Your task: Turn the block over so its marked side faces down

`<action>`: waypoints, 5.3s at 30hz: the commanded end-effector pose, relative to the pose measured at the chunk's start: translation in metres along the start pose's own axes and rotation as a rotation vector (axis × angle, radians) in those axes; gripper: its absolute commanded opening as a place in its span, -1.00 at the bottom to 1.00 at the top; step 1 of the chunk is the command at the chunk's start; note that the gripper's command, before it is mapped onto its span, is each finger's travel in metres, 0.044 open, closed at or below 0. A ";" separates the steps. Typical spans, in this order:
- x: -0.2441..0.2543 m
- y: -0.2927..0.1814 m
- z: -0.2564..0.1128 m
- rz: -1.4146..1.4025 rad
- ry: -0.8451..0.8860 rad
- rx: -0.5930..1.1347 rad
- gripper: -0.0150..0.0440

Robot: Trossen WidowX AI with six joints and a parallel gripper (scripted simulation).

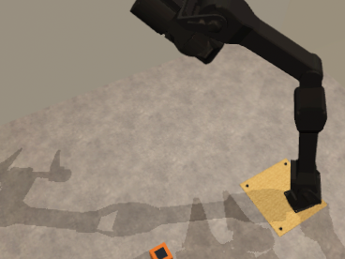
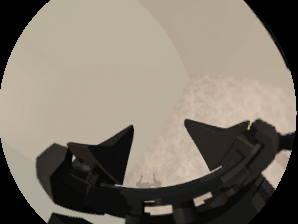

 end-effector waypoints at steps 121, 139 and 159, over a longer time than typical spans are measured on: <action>-0.150 -0.339 -0.135 -2.126 1.128 1.070 -0.49; -0.169 -0.332 -0.124 -1.934 1.339 0.937 -0.49; -0.191 -0.342 -0.109 -1.727 1.521 0.799 -0.49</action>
Point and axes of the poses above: the point midway between the two fingers, 35 mm back from their tips, its own z axis out along the fingers, its own x axis across the jaws, y = z × x, the point moved 8 cm from there along -z, back along the fingers, and after that the axes turned 4 degrees about -z, right-handed, at the moved point
